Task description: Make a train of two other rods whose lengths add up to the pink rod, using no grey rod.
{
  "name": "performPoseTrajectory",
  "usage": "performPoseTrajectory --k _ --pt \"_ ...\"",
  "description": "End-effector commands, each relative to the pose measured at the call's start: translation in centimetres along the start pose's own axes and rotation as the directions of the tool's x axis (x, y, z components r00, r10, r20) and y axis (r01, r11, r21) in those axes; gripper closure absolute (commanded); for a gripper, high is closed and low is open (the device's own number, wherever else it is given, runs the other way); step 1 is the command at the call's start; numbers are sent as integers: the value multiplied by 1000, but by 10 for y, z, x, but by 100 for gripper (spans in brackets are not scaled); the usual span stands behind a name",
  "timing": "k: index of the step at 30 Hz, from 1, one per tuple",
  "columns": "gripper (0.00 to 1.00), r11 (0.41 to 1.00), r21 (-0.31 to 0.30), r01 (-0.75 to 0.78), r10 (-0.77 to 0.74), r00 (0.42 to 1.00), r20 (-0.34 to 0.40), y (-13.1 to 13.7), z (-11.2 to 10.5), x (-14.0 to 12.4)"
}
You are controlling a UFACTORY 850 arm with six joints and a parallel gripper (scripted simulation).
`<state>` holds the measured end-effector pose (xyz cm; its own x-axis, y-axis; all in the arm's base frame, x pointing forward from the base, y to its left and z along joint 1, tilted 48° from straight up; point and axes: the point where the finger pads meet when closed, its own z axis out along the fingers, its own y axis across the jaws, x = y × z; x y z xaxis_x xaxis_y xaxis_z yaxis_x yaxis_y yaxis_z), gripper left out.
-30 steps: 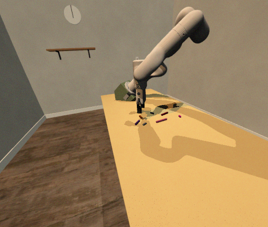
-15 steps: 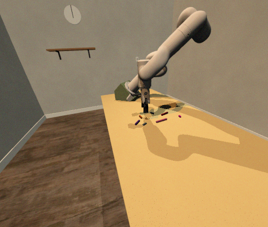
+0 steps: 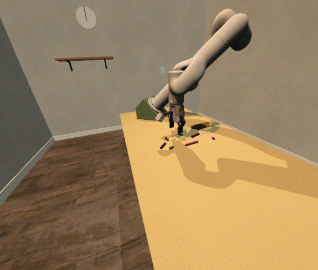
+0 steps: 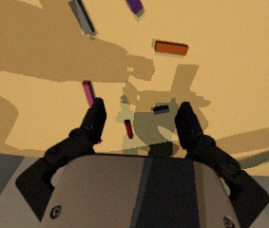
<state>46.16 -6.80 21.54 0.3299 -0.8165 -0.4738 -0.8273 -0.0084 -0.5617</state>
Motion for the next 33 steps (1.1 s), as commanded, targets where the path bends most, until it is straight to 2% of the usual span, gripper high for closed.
performPoseTrajectory --k 1,10,12,13,19,27,29,30,33 --pt "0 986 13 167 -167 986 -6 -2 -1 -11" --pt "0 920 11 391 -391 920 -9 -4 -1 -27" --pt "0 920 11 391 -391 920 -9 -4 -1 -27" --pt "0 888 10 460 -460 888 -9 -5 -1 -32" --pt "0 812 9 583 -583 812 -11 -6 -1 -42" --pt "0 674 8 738 -738 674 -12 -6 -1 -56" --pt "0 674 8 738 -738 674 -12 -6 -1 -56" --pt "0 616 7 788 -787 616 -13 -6 -1 -61" --pt "0 562 7 827 -827 562 -13 -6 -1 -65"
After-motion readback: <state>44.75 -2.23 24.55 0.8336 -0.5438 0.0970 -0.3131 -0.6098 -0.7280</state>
